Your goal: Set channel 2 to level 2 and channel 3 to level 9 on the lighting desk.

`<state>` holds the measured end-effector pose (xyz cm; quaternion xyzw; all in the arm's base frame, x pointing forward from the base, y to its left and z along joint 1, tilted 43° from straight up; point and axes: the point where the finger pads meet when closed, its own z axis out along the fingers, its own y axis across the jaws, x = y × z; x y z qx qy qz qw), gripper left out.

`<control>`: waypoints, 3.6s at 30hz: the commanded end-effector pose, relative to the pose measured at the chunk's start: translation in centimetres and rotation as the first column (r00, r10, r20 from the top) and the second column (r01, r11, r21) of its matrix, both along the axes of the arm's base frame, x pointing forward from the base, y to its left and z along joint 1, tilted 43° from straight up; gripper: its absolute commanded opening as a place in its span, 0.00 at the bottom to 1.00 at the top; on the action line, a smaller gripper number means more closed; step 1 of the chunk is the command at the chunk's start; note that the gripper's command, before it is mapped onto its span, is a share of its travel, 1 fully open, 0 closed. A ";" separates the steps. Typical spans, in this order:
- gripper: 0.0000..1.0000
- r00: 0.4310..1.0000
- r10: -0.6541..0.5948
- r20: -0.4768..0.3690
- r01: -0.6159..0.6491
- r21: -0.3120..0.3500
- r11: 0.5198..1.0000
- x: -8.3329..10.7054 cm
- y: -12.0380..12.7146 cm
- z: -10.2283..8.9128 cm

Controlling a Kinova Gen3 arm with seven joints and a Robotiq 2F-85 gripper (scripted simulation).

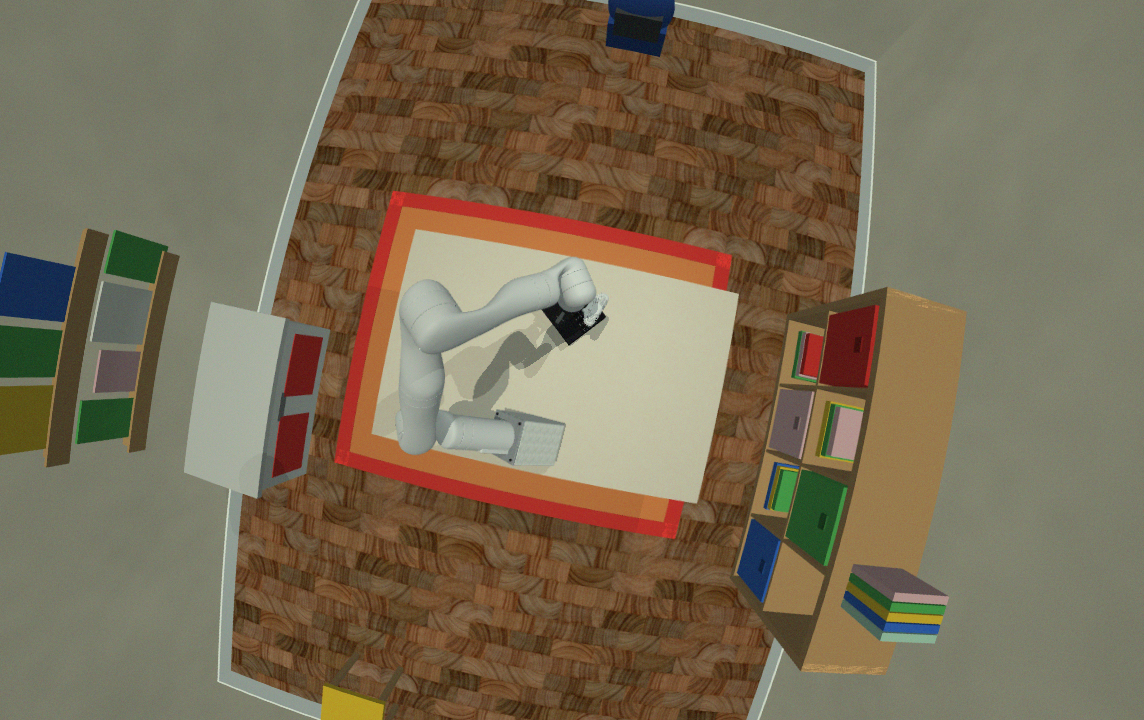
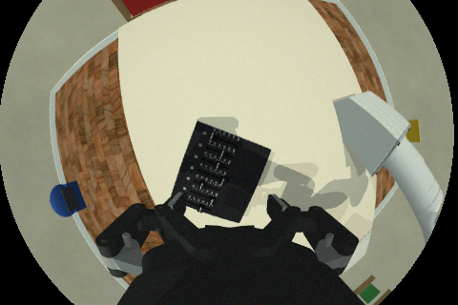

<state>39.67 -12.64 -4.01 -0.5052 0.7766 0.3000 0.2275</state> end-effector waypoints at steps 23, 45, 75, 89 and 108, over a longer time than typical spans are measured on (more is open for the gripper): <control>1.00 0.552 -0.563 -0.615 0.605 -0.169 0.778 -1.6 2.6 -3.2; 1.00 -0.167 -0.675 -0.718 0.750 -0.537 0.385 -2.4 2.6 -5.7; 0.00 -0.327 -0.648 -0.688 0.730 -0.619 0.289 -2.5 2.5 -6.3; 0.00 -0.327 -0.648 -0.688 0.730 -0.619 0.289 -2.5 2.5 -6.3; 0.00 -0.327 -0.648 -0.688 0.730 -0.619 0.289 -2.5 2.5 -6.3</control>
